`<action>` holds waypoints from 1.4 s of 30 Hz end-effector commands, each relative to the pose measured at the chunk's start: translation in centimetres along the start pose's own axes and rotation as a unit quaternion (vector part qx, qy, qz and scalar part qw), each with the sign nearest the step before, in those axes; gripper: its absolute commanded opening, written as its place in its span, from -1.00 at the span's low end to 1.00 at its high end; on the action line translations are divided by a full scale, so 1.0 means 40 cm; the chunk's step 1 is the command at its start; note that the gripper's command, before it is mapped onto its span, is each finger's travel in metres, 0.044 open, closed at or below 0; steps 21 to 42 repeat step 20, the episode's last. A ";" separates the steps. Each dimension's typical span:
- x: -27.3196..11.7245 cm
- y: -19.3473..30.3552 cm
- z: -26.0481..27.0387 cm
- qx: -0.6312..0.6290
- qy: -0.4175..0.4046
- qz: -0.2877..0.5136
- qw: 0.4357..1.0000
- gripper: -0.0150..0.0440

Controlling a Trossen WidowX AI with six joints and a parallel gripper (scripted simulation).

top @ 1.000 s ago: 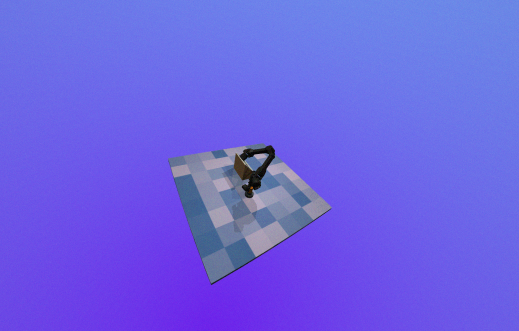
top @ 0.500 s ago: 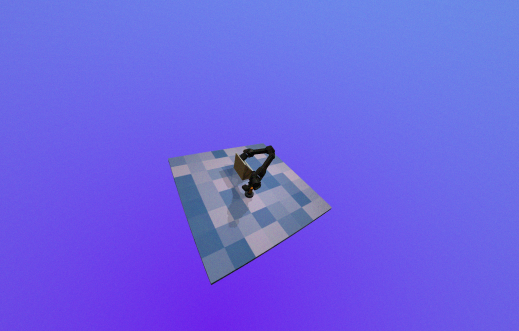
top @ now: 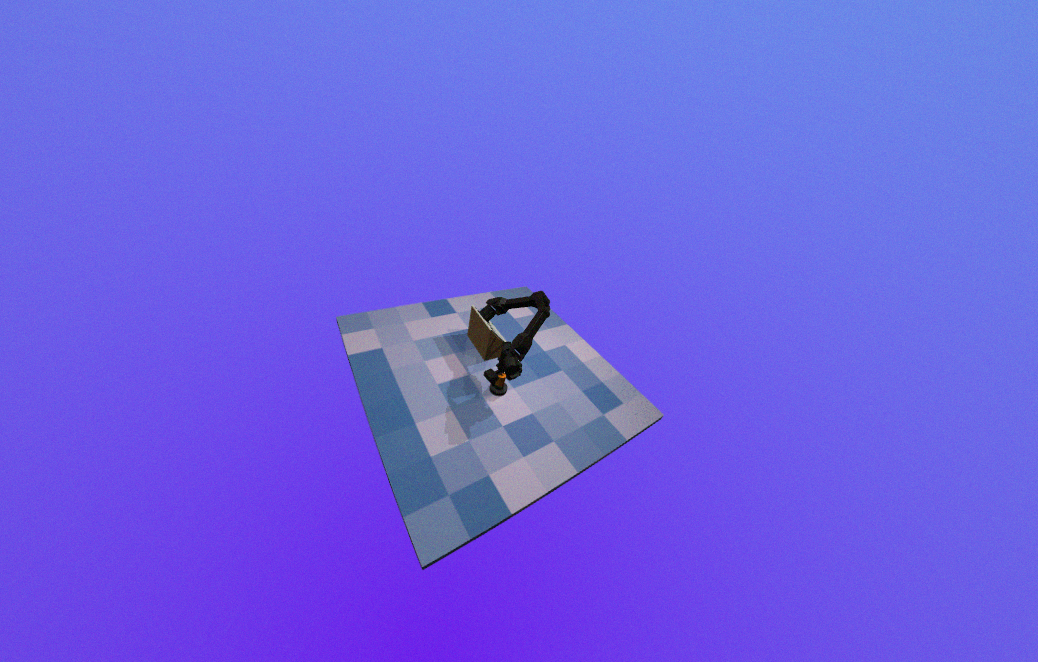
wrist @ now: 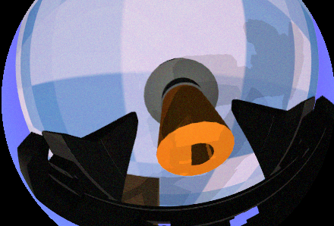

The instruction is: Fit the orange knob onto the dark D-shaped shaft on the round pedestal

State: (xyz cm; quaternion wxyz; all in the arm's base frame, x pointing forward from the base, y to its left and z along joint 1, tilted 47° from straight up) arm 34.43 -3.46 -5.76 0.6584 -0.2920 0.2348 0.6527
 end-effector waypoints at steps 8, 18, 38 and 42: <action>-0.211 -0.003 -0.004 0.000 0.003 0.000 1.000 1.00; -0.243 -0.003 -0.005 0.000 0.002 0.000 1.000 1.00; -0.243 -0.003 -0.005 0.000 0.002 0.000 1.000 1.00; -0.243 -0.003 -0.005 0.000 0.002 0.000 1.000 1.00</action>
Point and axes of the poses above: the point midway between the two fingers, 35 mm back from their tips, its own x axis out along the fingers, its own z axis across the jaws, y = z × x, the point moved 6 cm from there along -x, back along the fingers, and after that the axes turned 6 degrees about x, right-handed, at the moved point
